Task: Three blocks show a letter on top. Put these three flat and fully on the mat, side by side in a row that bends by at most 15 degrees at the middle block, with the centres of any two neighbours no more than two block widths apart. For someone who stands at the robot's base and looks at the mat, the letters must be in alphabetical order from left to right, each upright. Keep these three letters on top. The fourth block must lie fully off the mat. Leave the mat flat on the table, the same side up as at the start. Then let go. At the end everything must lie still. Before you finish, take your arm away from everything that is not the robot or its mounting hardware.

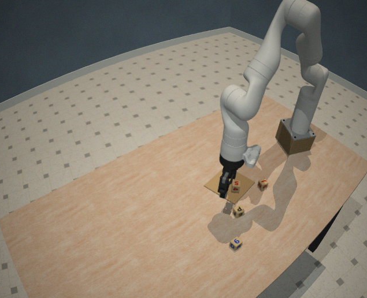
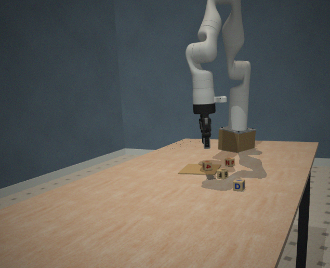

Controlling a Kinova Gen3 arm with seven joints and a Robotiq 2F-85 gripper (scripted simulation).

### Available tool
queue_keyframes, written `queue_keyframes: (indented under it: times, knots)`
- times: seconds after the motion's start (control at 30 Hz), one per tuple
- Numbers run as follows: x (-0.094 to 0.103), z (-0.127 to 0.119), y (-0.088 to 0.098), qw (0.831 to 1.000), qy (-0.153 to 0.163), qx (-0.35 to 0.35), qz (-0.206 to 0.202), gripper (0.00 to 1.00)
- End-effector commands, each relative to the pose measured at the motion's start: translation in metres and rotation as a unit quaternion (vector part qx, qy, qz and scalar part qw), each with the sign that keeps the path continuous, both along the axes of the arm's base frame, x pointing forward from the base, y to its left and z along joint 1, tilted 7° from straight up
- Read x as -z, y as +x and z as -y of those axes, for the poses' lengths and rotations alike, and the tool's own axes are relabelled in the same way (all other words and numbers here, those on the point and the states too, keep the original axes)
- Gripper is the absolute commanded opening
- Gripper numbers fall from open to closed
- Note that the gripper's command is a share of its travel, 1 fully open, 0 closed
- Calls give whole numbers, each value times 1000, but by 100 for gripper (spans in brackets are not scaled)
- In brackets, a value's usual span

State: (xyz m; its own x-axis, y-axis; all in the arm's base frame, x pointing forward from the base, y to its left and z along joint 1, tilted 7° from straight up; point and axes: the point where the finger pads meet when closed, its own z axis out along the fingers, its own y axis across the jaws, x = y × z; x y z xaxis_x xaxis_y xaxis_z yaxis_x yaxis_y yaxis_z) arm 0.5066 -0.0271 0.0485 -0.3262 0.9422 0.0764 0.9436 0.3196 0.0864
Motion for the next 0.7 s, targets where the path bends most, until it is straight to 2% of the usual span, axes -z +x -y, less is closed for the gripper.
queue_keyframes:
  times: [0.0,0.43,0.53,0.67]
  knots:
    - [-1,1,1,1000,0,-3,3,100]
    - [-2,2,0,1000,-1,-2,6,100]
    - [-1,3,-10,1000,0,-2,7,100]
    - [3,8,-43,1000,2,2,7,100]
